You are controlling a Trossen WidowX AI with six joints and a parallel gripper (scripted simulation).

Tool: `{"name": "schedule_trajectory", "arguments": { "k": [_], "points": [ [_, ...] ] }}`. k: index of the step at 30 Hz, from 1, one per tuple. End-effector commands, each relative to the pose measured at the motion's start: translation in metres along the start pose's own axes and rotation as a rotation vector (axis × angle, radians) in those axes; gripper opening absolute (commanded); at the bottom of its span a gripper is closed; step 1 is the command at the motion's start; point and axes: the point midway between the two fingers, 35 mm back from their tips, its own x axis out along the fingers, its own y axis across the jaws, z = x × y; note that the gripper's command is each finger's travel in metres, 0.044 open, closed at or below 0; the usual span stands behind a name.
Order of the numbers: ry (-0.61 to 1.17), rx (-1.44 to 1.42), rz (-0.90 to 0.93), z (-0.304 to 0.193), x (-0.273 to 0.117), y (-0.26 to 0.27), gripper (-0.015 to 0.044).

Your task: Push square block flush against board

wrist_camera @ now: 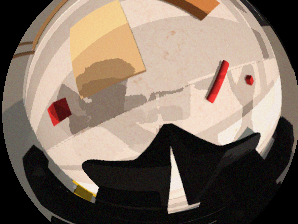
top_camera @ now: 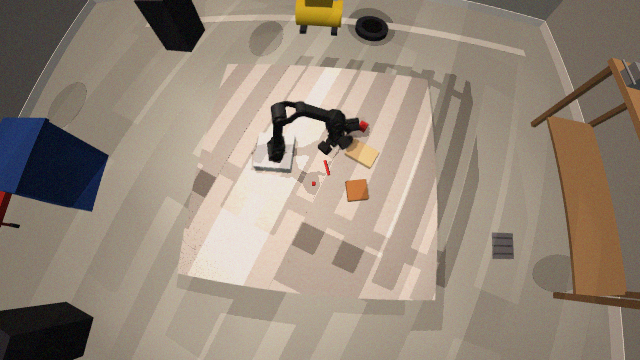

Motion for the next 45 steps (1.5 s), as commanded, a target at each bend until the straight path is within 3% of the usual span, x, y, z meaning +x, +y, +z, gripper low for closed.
{"name": "schedule_trajectory", "arguments": {
  "k": [1, 8, 45],
  "points": [
    [0.018, 0.013, -0.004, -0.006, 0.005, -0.002, 0.0],
    [0.019, 0.01, 0.0, -0.007, 0.054, -0.002, 0.0],
    [0.022, 0.01, 0.0, -0.053, 0.053, 0.003, 0.0]
  ]
}}
